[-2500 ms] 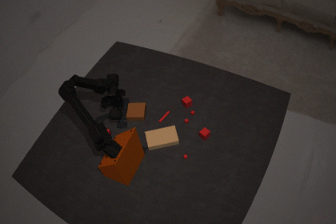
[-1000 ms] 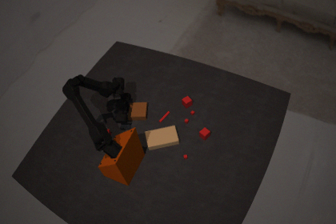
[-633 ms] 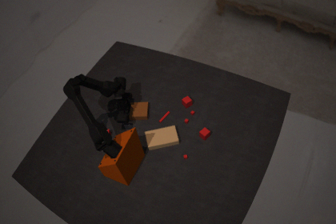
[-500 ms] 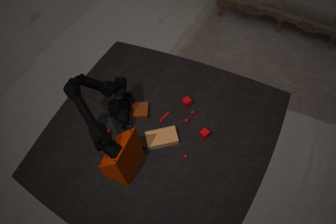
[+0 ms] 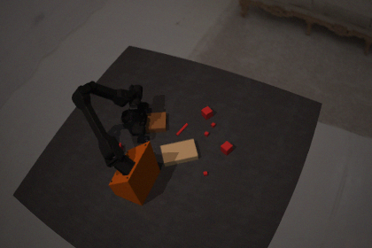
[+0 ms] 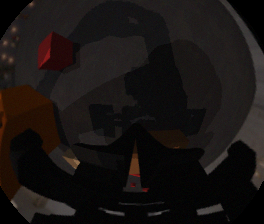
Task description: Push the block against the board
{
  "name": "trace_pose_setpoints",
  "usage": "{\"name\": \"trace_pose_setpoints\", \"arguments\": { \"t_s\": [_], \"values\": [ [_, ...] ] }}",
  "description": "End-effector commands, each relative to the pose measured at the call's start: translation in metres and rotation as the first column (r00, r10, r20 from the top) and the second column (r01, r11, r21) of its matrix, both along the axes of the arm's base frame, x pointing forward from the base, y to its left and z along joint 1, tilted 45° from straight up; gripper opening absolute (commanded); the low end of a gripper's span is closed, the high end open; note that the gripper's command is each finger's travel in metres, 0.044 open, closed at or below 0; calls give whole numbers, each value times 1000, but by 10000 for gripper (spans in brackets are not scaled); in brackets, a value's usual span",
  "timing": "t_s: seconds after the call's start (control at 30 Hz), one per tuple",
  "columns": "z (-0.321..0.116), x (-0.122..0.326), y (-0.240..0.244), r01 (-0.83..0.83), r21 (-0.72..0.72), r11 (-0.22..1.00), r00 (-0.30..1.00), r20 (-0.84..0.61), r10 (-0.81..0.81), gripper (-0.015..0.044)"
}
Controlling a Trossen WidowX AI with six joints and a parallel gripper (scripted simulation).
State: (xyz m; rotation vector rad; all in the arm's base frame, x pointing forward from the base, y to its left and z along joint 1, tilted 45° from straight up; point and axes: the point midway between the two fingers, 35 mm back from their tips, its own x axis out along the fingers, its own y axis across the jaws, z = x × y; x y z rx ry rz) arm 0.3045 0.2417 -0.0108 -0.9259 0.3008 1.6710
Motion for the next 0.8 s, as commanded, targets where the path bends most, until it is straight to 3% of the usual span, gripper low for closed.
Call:
{"name": "trace_pose_setpoints", "arguments": {
  "t_s": [0.0, 0.77],
  "values": [
    [-5, 0, -2, -3, -5, 1000, 1000, -5, 3, 0],
    [-14, 9, -11, -4, -6, 1000, 1000, -5, 4, 0]
  ]
}}
